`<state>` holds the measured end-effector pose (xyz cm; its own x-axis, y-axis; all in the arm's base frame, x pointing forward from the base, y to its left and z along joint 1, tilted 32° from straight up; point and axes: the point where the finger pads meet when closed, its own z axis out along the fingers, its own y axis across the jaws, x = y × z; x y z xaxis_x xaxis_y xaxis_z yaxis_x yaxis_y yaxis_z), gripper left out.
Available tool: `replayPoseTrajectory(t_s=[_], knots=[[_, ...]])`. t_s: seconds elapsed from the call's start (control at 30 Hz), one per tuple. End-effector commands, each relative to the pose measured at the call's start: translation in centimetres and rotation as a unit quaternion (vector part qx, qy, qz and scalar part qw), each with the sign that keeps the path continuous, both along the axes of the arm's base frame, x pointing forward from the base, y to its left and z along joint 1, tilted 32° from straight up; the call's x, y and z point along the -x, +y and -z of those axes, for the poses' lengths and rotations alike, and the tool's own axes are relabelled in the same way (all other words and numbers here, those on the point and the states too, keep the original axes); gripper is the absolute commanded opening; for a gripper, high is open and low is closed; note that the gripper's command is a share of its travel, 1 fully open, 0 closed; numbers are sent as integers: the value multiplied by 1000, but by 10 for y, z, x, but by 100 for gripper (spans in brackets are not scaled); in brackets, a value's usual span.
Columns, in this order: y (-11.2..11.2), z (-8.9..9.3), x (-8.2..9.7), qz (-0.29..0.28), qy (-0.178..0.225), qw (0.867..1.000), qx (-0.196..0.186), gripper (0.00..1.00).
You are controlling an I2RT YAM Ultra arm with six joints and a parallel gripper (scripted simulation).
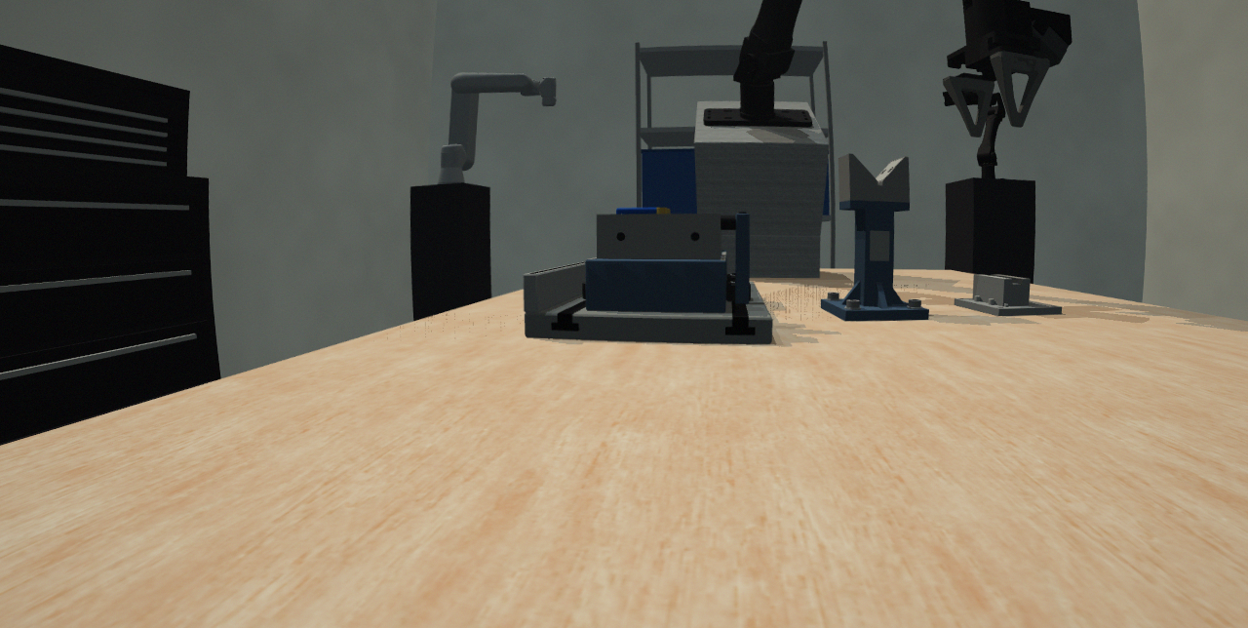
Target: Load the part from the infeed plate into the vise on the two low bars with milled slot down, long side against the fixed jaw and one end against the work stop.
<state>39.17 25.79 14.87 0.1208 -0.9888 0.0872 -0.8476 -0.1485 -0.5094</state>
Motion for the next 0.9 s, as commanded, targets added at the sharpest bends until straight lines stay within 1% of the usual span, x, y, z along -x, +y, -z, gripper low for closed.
replayPoseTrajectory(t_s=[0.0,0.03,0.1,0.17,0.2,0.27,0.33,0.37,0.47,0.53,0.6,0.67,0.73,0.77,0.8,0.83,0.87], knots=[[6,-8,-5,-7,-14,1000,-17,81],[5,-4,-6,-6,-12,1000,-15,81],[4,10,-7,-6,-3,1000,-7,81],[4,10,-7,-6,-3,1000,-7,81],[11,-1,-7,-13,-14,1000,-17,81],[5,14,-9,-8,-3,1000,-7,81],[3,17,-15,-4,-4,1000,-8,81],[2,22,-15,-4,-2,1000,-6,81],[8,24,-18,-9,-5,1000,-9,81],[5,32,-20,-7,-2,1000,-6,81],[4,32,-26,-4,-7,1000,-10,81],[3,39,-27,-4,-4,1000,-8,81],[3,39,-27,-4,-4,1000,-8,81],[16,13,-30,-14,-31,999,-30,81],[16,31,-31,-14,-18,1000,-19,81],[13,39,-32,-12,-12,1000,-15,81],[8,44,-35,-8,-9,1000,-12,81]])
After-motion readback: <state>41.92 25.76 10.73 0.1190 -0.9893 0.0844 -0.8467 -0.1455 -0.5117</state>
